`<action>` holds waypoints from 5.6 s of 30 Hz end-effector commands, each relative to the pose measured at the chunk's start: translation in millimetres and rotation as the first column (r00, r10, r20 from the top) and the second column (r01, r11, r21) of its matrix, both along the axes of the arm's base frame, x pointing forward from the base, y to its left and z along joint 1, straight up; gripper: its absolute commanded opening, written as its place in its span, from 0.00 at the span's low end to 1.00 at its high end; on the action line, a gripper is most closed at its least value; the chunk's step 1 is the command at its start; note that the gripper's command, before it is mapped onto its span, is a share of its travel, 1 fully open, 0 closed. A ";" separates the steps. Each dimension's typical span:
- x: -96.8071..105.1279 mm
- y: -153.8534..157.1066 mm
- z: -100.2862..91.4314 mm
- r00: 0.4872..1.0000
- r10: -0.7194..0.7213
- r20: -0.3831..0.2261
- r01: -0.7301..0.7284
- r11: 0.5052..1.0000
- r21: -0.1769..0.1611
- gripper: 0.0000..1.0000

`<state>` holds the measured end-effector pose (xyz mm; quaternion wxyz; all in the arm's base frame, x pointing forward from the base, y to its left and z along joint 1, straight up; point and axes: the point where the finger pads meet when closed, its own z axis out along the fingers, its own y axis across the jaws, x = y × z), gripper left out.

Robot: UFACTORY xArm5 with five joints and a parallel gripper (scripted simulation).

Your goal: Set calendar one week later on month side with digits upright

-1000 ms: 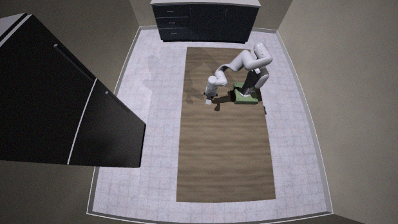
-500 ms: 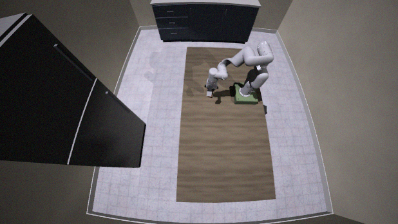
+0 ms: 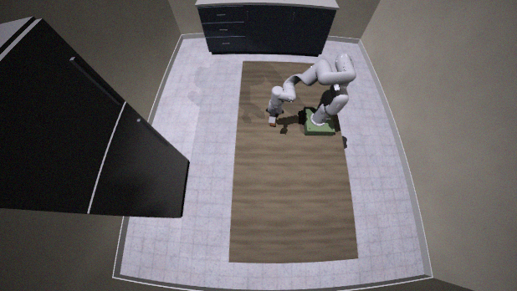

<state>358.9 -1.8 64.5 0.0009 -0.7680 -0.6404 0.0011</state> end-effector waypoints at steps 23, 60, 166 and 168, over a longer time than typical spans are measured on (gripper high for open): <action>1.3 -0.4 -57.3 1.000 0.000 0.003 0.000 1.000 0.000 0.27; 1.3 -0.4 -63.9 1.000 0.000 0.003 0.000 1.000 0.000 0.27; 1.3 -0.4 -63.9 1.000 0.000 0.003 0.000 1.000 0.000 0.27; 1.3 -0.4 -63.9 1.000 0.000 0.003 0.000 1.000 0.000 0.27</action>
